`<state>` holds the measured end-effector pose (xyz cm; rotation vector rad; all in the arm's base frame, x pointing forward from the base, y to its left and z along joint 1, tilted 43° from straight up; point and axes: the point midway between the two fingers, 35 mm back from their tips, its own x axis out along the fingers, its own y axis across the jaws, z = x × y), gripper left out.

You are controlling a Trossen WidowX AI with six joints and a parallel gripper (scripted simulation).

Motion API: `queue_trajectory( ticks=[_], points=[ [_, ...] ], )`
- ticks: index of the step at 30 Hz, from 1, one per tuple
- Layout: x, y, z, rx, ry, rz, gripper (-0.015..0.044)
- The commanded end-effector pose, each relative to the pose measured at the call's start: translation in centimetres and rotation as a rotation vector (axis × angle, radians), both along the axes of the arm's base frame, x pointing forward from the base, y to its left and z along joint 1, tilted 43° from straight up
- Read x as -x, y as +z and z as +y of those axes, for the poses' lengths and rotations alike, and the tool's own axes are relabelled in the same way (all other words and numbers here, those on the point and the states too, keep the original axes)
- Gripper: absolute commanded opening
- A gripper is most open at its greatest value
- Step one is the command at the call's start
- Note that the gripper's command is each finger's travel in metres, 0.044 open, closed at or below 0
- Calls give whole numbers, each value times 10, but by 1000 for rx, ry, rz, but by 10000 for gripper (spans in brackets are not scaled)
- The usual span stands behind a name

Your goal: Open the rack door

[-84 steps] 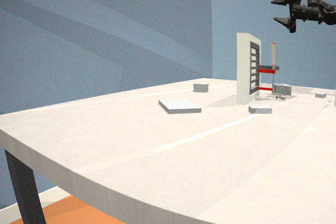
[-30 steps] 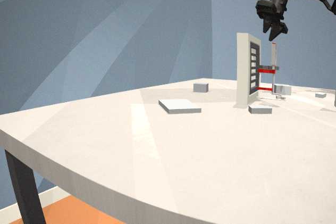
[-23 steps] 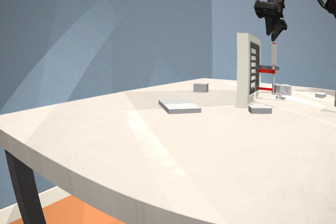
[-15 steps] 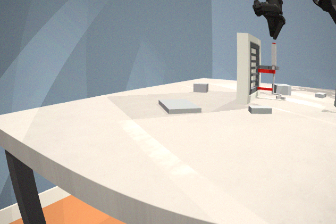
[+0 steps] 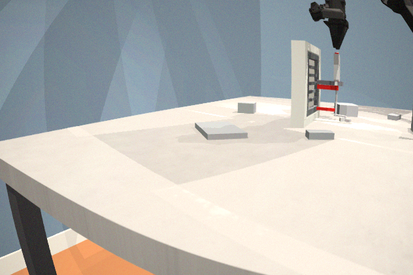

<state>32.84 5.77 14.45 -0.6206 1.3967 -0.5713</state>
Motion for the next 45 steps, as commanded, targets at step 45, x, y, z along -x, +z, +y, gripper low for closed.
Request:
queue_trajectory(
  ticks=[45],
  points=[
    [-4,-43,-43,-22,-18,28,88]
  ],
)
